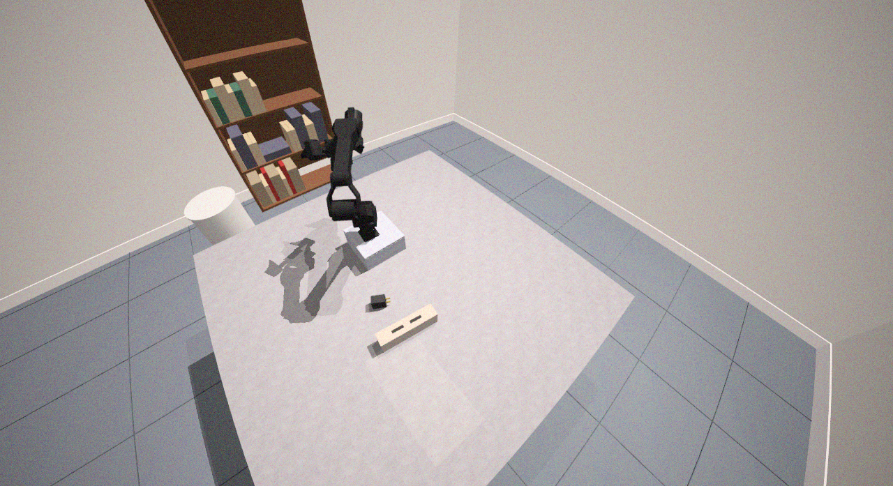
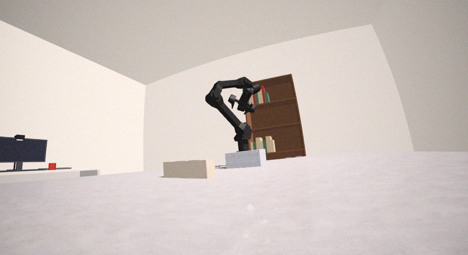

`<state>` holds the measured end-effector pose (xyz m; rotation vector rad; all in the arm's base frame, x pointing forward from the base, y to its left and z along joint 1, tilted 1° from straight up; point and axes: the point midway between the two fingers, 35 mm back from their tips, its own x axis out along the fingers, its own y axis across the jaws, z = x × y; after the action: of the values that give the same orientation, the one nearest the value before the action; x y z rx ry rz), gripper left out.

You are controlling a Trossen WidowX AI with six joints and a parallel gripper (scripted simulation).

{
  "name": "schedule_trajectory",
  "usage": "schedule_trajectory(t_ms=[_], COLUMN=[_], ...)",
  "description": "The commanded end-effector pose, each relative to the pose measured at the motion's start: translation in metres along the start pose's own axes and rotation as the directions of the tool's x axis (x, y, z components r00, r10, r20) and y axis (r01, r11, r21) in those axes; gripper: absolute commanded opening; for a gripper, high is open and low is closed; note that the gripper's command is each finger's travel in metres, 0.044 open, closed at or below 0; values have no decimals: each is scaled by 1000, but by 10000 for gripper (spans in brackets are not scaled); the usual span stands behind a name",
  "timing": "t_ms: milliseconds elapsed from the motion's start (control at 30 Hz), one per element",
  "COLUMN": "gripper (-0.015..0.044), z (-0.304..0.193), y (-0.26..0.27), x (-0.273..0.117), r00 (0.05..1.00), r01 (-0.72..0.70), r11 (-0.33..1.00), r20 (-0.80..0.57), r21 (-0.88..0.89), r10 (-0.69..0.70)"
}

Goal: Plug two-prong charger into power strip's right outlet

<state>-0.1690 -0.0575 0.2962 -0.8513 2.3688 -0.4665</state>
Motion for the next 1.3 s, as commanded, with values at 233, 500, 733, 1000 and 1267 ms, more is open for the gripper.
schedule_trajectory(t_ms=[233, 500, 733, 1000, 1267], gripper=[440, 440, 440, 440, 440], z=[-5, -7, -6, -2, 4], y=[37, 64, 86, 111, 133], x=[-9, -20, -32, -49, -67], r00=[989, 967, 939, 898, 849], r01=[-146, -253, -341, -427, -498], r11=[983, 950, 908, 848, 779], r20=[-24, -38, -42, -40, -30], r21=[-108, -184, -245, -315, -381], r10=[144, 251, 341, 438, 528])
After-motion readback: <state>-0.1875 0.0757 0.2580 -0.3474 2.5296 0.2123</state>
